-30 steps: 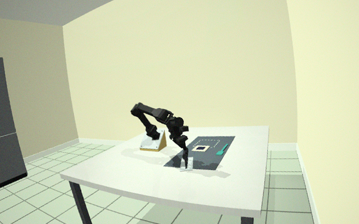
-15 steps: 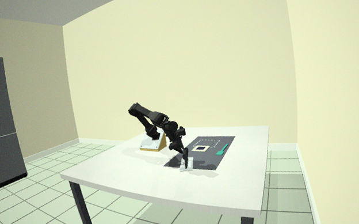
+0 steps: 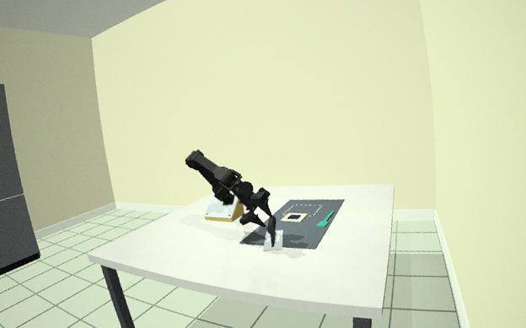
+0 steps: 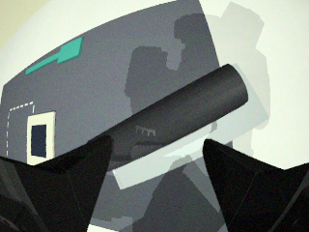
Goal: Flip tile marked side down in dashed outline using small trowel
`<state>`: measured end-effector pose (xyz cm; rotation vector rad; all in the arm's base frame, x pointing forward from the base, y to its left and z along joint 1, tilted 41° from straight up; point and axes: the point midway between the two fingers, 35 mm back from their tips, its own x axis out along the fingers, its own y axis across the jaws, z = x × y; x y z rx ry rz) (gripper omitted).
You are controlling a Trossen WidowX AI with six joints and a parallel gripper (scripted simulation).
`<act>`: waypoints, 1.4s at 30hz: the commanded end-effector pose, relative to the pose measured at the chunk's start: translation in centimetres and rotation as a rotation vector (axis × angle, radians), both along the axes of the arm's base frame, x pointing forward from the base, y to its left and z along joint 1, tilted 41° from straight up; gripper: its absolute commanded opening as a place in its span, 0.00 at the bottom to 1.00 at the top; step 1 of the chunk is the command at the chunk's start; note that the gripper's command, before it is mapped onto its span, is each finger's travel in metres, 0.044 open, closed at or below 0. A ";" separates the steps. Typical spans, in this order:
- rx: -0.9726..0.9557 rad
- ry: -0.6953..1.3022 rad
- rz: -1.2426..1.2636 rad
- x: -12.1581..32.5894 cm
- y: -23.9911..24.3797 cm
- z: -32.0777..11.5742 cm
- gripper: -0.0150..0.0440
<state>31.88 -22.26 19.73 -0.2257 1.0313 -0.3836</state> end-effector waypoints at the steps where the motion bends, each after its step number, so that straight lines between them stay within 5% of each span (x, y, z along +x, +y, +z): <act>1: 0.070 -0.081 -0.079 -0.2 0.0 -0.3 0.76; 27: 0.582 -0.577 -0.562 -1.8 0.8 -1.1 0.76; 42: 0.596 -0.588 -0.573 -0.9 0.3 -1.9 0.76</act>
